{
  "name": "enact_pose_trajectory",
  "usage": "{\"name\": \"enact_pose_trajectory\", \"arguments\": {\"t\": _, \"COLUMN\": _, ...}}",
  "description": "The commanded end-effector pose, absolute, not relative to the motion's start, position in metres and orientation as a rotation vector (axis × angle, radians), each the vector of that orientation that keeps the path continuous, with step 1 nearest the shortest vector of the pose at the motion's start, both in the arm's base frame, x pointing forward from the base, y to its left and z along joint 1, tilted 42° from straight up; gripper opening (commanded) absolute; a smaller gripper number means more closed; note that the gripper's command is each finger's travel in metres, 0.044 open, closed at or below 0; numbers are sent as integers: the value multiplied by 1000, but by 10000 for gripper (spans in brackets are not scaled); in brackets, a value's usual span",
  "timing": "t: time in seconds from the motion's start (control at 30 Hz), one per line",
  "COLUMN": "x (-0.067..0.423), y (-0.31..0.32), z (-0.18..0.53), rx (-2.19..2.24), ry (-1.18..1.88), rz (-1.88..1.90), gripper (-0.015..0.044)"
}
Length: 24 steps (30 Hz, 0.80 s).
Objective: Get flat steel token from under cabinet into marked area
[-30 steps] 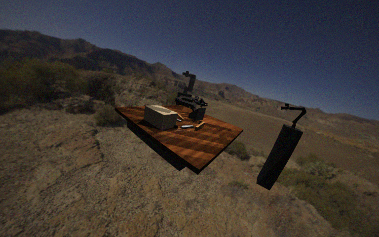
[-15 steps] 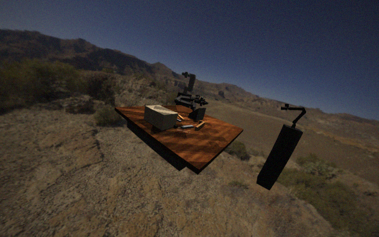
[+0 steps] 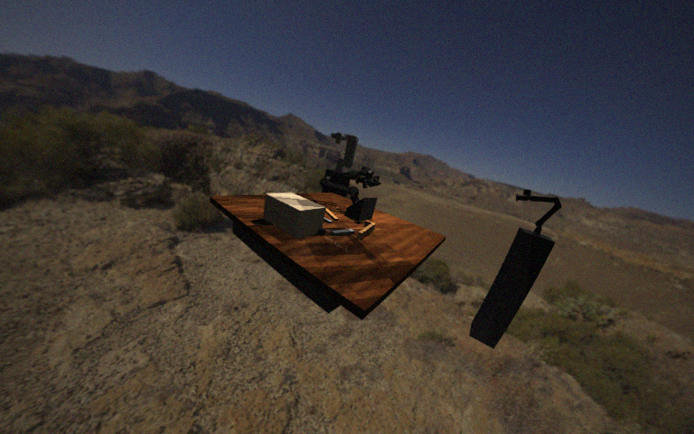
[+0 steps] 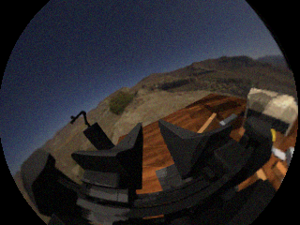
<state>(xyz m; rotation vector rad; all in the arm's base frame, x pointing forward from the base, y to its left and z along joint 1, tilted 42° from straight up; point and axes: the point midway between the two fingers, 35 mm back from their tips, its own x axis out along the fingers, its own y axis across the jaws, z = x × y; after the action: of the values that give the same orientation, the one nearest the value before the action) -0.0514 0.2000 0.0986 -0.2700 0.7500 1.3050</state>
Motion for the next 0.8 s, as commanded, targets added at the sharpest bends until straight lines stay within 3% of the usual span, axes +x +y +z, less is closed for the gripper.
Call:
{"name": "enact_pose_trajectory", "arguments": {"t": 0.0, "x": -25, "y": 209, "z": 107, "rx": -286, "ry": 722, "rz": 1183, "gripper": 120}}
{"name": "enact_pose_trajectory", "arguments": {"t": 0.77, "x": 119, "y": 195, "z": 137, "rx": -345, "ry": 724, "rz": 555, "gripper": 120}}
